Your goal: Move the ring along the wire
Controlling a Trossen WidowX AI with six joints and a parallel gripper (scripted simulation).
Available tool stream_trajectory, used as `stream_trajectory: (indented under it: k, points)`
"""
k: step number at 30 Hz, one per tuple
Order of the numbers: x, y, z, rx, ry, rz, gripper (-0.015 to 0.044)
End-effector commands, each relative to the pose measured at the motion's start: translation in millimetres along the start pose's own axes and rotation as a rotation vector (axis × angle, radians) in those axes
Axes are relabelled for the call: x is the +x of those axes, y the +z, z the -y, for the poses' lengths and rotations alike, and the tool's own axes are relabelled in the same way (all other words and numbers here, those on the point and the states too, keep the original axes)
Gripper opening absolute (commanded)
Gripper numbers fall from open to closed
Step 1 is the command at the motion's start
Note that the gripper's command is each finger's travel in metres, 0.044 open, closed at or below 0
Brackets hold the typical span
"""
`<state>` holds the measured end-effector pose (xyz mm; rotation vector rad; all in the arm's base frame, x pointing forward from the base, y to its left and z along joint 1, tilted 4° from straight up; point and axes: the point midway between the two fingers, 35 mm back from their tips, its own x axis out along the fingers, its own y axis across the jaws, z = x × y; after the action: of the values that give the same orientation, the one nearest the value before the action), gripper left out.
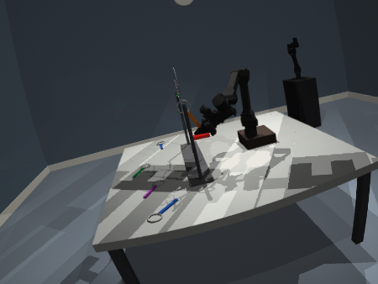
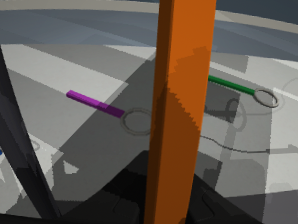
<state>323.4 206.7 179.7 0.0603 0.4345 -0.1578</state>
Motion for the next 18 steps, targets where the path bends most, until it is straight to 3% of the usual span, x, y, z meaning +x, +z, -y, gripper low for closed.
stream_trajectory:
  k: [1,18]
  points:
    - [-1,1,-5,0.005,-0.001,0.004,-0.015]
    - [3,-10,-12,0.005,-0.001,0.004,-0.015]
